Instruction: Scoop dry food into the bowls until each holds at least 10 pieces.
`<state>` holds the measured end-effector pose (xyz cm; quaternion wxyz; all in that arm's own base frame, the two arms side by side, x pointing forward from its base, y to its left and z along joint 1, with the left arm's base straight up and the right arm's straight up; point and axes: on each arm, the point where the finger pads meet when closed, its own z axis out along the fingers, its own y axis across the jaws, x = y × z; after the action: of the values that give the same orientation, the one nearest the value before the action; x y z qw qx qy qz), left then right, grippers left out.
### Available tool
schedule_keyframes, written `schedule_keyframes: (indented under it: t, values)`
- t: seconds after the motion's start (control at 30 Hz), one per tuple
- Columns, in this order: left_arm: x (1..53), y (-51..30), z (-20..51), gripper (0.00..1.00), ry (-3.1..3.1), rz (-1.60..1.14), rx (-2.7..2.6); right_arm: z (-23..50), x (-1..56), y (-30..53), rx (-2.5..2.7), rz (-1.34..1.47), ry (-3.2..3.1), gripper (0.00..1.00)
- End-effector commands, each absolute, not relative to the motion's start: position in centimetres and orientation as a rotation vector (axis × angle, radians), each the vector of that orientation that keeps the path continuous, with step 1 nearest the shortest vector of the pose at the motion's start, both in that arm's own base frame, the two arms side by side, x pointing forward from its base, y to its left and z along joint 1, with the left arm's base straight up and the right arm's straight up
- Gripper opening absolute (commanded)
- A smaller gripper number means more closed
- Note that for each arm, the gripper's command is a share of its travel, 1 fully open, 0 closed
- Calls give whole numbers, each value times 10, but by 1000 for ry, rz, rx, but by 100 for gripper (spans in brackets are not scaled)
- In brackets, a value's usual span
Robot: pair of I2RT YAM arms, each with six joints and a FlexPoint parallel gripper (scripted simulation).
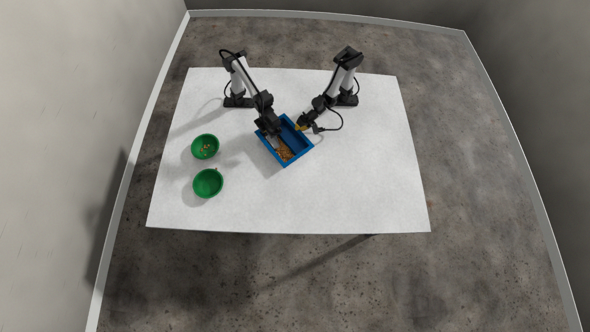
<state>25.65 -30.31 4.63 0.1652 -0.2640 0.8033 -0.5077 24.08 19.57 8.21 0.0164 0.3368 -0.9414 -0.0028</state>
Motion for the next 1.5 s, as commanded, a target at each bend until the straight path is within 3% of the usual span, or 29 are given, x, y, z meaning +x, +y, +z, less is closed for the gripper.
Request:
schedule_keyframes:
  t: [0.0,1.47]
  values:
    - [264,-315,76,28,2213,-1525,-721,88,234,192,1052,-54,-2911,0]
    - [270,-325,100,28,2194,-1539,-717,94,244,187,1029,-192,-2893,0]
